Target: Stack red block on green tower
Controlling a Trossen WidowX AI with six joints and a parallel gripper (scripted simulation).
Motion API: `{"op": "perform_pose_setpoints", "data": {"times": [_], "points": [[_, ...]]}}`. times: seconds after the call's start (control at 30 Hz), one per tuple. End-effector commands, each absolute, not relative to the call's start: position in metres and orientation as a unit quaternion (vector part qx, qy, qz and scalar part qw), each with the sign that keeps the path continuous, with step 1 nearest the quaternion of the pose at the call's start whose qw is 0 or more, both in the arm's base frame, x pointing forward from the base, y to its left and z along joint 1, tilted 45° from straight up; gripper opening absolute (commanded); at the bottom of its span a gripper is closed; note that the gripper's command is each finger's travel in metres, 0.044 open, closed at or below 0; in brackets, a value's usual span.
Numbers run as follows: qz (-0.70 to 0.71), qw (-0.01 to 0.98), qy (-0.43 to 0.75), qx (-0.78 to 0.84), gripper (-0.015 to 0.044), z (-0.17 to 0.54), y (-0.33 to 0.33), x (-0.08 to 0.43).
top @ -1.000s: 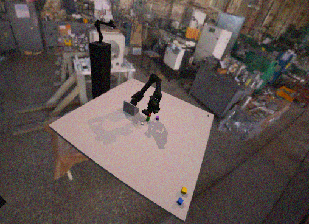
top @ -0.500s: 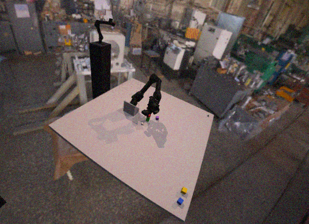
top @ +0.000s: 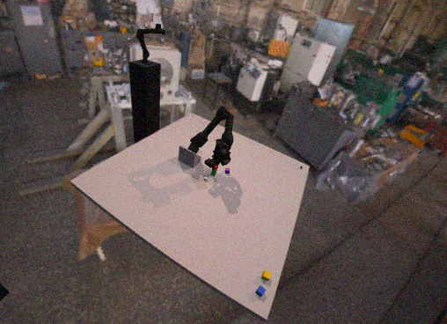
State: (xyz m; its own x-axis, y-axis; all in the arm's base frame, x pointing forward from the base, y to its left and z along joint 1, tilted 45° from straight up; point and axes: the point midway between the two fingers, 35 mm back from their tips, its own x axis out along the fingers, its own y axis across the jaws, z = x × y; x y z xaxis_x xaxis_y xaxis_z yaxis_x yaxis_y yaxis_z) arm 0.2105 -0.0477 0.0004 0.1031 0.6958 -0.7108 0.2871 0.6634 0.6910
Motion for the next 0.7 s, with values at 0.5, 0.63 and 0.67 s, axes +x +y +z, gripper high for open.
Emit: {"op": "perform_pose_setpoints", "data": {"times": [0.5, 0.63, 0.67], "points": [[0.159, 0.639, 0.65, 0.379, 0.0341, 0.0007, -0.048, 0.2102], [0.159, 0.639, 0.65, 0.379, 0.044, 0.0007, -0.048, 0.2102], [0.159, 0.639, 0.65, 0.379, 0.044, 0.0007, -0.048, 0.2102]]}}
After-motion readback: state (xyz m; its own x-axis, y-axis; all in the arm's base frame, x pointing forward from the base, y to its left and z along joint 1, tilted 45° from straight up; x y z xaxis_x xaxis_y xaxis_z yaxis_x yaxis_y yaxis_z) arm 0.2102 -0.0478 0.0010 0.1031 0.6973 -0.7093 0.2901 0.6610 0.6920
